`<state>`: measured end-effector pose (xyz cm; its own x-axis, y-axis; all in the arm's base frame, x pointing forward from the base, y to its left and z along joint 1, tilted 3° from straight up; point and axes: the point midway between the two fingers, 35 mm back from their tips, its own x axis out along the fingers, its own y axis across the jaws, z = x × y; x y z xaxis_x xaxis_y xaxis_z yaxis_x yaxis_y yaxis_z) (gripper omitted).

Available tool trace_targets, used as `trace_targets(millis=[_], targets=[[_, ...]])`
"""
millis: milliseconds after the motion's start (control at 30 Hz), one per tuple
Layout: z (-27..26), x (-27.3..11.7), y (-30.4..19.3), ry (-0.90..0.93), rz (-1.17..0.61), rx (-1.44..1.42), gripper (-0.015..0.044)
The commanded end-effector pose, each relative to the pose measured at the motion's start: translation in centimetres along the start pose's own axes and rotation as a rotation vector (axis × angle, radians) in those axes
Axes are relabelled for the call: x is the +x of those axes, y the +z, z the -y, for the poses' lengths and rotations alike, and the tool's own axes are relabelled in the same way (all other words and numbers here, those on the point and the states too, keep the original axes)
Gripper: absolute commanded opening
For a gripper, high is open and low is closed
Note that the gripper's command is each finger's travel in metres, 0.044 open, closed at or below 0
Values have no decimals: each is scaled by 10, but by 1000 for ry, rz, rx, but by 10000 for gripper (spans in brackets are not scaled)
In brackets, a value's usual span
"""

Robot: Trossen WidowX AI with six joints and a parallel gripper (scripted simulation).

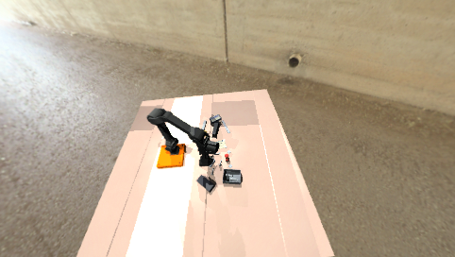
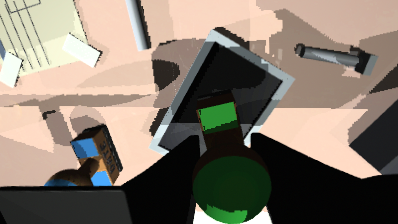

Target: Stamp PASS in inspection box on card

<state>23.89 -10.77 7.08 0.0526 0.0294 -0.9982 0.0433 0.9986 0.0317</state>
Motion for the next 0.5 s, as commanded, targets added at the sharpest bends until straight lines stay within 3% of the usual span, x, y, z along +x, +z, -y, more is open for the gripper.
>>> trace_targets(millis=[0, 467], targets=[[-1, 3, -1, 5, -2, 3, 0], [-1, 13, -1, 5, -2, 4, 0]])
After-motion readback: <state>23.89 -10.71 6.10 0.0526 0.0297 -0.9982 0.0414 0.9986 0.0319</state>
